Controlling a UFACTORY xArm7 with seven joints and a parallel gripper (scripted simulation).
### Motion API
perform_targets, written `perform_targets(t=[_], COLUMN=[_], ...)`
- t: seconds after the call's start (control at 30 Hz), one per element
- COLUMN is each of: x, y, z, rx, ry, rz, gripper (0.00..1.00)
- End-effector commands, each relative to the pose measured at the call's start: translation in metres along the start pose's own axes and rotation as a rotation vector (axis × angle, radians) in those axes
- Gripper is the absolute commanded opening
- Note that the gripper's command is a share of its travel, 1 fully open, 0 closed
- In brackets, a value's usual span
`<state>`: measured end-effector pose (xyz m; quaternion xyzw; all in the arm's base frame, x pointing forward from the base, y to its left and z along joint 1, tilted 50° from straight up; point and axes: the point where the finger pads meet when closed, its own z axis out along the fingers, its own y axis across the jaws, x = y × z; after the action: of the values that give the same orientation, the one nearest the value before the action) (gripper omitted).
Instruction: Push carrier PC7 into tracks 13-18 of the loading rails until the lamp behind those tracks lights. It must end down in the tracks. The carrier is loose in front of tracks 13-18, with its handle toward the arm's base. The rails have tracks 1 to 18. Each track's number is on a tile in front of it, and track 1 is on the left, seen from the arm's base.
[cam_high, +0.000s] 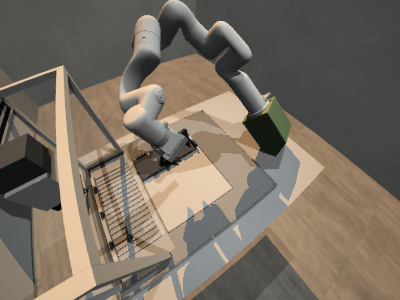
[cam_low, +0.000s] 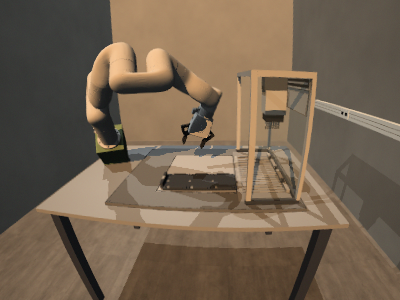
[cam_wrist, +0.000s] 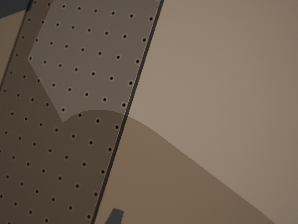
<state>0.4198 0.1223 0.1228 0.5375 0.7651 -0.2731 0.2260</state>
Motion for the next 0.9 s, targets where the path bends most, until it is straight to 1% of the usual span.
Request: perform_targets(t=[0.0, 0.1, 0.17, 0.27, 0.43, 0.47, 0.87], x=[-0.011, -0.02, -0.02, -0.027, -0.031, -0.031, -0.031], y=[0.012, 0.022, 0.022, 0.032, 0.038, 0.038, 0.038], z=[0.001, 0.0, 0.0, -0.003, -0.006, -0.006, -0.006], rx=[-0.098, -0.173, -0.173, -0.253, -0.391, -0.401, -0.401], ry=[-0.051, -0.078, -0.078, -0.096, -0.113, -0.113, -0.113], rz=[0.086, 0.147, 0.147, 0.204, 0.294, 0.3, 0.3], gripper=[1.0, 1.0, 1.0, 1.0, 1.0, 1.0, 1.0])
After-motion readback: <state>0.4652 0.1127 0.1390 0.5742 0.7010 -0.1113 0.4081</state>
